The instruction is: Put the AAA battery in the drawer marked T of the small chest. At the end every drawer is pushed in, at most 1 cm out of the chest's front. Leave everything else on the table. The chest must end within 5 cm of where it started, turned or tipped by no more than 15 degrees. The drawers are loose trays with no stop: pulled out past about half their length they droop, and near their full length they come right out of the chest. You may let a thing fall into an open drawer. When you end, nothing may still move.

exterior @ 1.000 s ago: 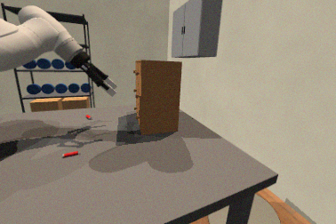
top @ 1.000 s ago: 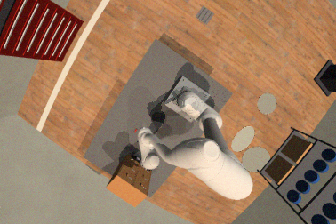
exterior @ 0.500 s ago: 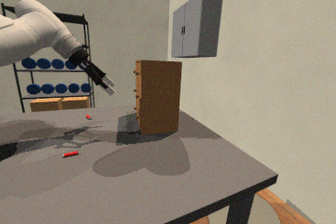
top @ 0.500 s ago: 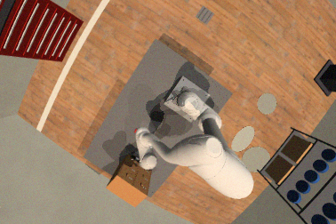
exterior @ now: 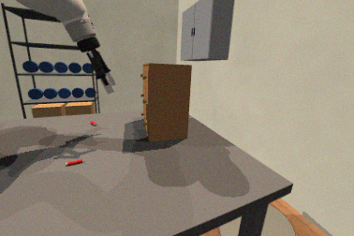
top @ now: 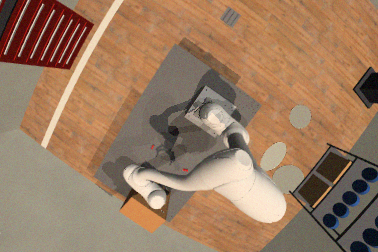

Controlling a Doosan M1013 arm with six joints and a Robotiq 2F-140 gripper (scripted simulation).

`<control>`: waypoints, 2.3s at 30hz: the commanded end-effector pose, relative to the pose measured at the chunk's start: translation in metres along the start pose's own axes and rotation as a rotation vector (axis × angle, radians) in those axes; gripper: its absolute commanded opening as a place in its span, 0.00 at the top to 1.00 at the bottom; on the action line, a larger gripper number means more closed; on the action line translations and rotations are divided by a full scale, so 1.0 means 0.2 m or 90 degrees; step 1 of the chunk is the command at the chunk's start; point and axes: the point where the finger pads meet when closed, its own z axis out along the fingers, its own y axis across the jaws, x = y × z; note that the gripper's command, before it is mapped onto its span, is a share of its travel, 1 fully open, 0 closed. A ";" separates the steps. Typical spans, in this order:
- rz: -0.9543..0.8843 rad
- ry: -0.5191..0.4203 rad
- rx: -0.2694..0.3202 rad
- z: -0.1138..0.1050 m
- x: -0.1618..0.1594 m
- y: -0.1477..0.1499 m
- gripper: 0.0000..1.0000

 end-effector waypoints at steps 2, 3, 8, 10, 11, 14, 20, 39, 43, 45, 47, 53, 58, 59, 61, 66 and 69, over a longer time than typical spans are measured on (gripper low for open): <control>0.014 0.097 0.053 -0.05 0.01 0.03 0.00; 0.014 0.109 0.053 -0.06 0.01 0.03 0.00; 0.015 0.142 0.052 -0.09 0.02 0.03 0.00; 0.016 0.161 0.052 -0.10 0.03 0.03 0.00; 0.017 0.170 0.052 -0.11 0.03 0.03 0.00; 0.018 0.194 0.052 -0.13 0.04 0.03 0.00; 0.019 0.230 0.051 -0.16 0.05 0.04 0.00; 0.020 0.257 0.051 -0.19 0.06 0.04 0.00; 0.020 0.257 0.051 -0.19 0.06 0.04 0.00; 0.020 0.257 0.051 -0.19 0.06 0.04 0.00; 0.020 0.257 0.051 -0.19 0.06 0.04 0.00; 0.042 0.257 0.055 -0.19 0.07 0.04 0.00; 0.087 0.255 0.065 -0.19 0.07 0.03 0.00; 0.109 0.254 0.069 -0.19 0.08 0.03 0.00; 0.164 0.251 0.080 -0.20 0.08 0.03 0.00; 0.366 0.237 0.121 -0.21 0.11 0.02 0.00; 0.520 0.224 0.151 -0.22 0.14 0.01 0.00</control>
